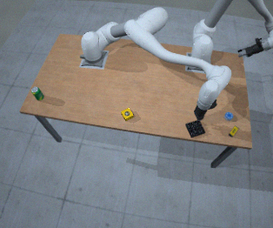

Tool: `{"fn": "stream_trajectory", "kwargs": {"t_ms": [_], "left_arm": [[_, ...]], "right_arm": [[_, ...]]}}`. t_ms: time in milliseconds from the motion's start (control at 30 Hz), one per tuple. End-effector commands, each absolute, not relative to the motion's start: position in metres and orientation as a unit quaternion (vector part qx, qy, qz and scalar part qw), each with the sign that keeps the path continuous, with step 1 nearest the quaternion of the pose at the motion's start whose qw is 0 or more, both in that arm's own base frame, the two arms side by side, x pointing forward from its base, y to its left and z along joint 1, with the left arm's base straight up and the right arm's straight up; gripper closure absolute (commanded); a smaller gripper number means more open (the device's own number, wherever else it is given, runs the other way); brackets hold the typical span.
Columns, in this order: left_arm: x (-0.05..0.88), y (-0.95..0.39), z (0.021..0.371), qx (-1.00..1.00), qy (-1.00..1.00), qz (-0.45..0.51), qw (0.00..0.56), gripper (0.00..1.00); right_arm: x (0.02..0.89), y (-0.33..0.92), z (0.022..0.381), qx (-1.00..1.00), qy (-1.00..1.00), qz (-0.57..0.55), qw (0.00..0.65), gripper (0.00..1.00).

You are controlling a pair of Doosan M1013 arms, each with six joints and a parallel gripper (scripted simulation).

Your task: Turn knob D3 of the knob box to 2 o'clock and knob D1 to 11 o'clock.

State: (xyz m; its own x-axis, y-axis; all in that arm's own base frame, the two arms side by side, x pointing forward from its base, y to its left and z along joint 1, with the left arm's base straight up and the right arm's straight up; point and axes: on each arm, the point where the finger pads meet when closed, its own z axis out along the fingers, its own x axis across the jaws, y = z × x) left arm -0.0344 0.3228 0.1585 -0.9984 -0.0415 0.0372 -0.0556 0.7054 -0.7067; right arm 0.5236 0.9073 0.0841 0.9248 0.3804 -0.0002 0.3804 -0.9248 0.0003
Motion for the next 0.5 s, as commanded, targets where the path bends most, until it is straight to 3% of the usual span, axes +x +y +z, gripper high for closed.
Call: {"fn": "stream_trajectory", "kwargs": {"t_ms": [0,467], "left_arm": [[-0.034,0.323,0.159,0.026,-0.924,0.383,0.009,0.00],[-0.034,0.323,0.159,0.026,-0.924,0.383,0.009,0.00]], "right_arm": [[0.524,0.908,0.082,0.981,0.194,0.000,-0.001,0.54],[0.524,0.908,0.068,0.981,0.194,0.000,-0.001,0.54]]}}
